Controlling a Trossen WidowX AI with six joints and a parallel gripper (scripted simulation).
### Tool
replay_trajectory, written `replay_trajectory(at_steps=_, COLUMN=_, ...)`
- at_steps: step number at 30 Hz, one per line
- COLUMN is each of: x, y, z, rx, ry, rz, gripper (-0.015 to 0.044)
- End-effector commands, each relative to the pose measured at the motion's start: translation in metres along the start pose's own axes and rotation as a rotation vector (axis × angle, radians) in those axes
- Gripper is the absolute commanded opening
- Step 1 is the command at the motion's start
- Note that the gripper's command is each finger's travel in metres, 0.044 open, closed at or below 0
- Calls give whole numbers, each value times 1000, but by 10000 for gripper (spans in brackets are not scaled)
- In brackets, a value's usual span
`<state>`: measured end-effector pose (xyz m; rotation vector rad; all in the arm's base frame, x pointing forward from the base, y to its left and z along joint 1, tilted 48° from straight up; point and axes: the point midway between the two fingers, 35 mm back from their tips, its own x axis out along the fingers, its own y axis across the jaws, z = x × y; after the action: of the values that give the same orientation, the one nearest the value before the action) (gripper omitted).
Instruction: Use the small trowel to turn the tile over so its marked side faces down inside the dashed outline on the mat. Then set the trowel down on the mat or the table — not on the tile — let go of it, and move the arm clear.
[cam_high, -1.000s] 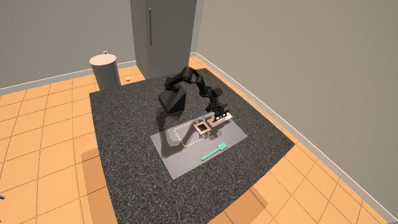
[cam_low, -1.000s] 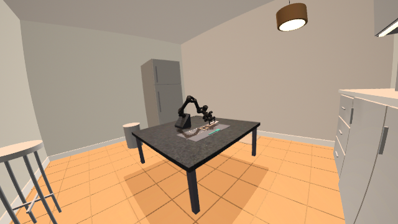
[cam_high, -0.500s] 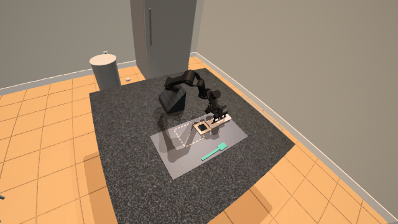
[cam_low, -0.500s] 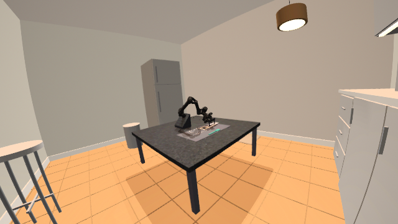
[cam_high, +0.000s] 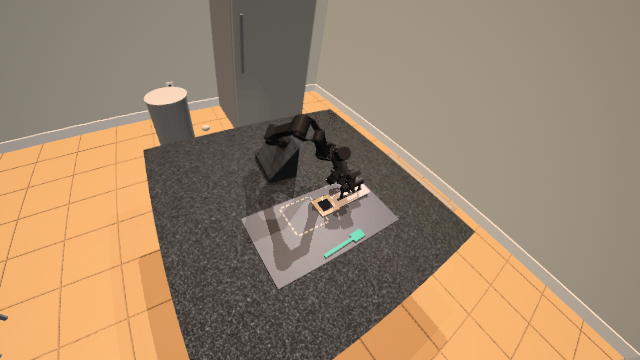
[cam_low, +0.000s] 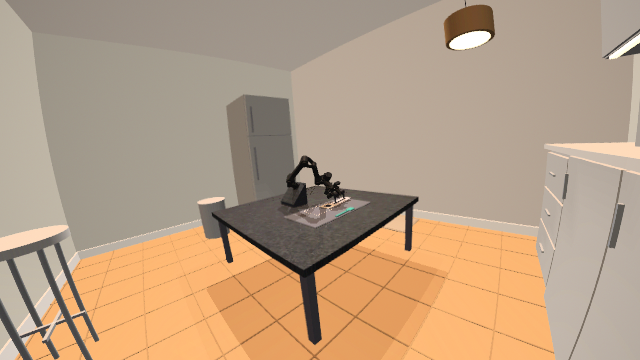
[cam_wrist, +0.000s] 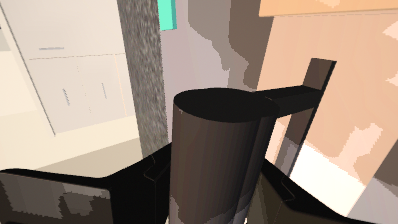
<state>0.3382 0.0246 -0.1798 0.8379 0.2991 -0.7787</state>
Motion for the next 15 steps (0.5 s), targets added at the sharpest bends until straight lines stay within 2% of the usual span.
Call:
replay_trajectory(at_steps=1, x=-1, y=1, z=11, rx=0, ry=-9, rz=0, gripper=0)
replay_trajectory(at_steps=15, x=-3, y=2, z=30, rx=-2, ry=-11, rz=2, gripper=0)
